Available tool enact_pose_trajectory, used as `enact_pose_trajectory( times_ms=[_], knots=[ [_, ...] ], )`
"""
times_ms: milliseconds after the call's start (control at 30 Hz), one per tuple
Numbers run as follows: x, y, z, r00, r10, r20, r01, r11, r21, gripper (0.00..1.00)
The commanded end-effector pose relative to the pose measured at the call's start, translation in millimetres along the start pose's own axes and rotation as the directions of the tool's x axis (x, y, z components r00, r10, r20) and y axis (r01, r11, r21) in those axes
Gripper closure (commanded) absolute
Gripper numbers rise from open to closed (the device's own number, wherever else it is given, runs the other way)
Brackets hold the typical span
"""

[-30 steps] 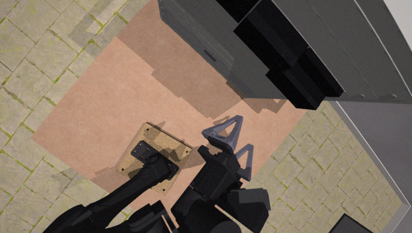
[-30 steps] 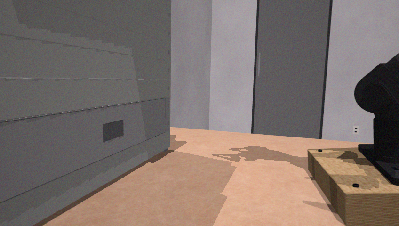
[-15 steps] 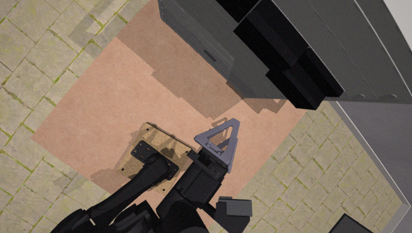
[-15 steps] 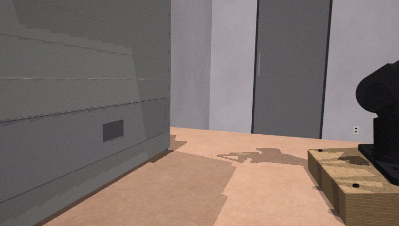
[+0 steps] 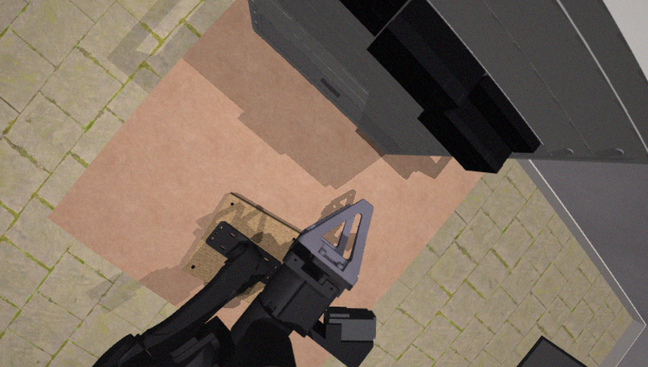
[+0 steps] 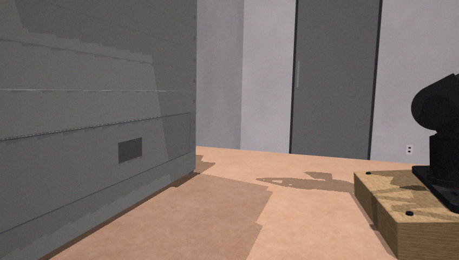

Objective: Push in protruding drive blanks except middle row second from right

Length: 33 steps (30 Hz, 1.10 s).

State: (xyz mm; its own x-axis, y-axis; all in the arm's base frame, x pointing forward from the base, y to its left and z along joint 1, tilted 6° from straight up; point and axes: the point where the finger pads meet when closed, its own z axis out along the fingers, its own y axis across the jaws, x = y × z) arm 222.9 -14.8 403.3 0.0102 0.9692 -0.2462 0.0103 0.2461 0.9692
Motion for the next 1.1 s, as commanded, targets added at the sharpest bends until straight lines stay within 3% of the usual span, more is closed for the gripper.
enact_pose_trajectory(
  times_ms=[0,133,433,467,567,1067],
  knots=[
    [0,11,-7.0,0.996,0.086,0.026,-0.084,0.994,-0.064,0.00],
    [1,17,-11.5,0.989,0.145,0.017,-0.143,0.985,-0.094,0.00],
    [4,17,-13.9,0.976,0.218,0.001,-0.216,0.970,-0.112,0.00],
    [2,28,-19.6,0.975,0.221,0.000,-0.218,0.966,-0.140,0.00],
    [5,16,-14.5,0.970,0.242,-0.006,-0.241,0.963,-0.117,0.00],
    [5,24,-19.1,0.968,0.253,-0.010,-0.252,0.958,-0.141,0.00]
  ],
)
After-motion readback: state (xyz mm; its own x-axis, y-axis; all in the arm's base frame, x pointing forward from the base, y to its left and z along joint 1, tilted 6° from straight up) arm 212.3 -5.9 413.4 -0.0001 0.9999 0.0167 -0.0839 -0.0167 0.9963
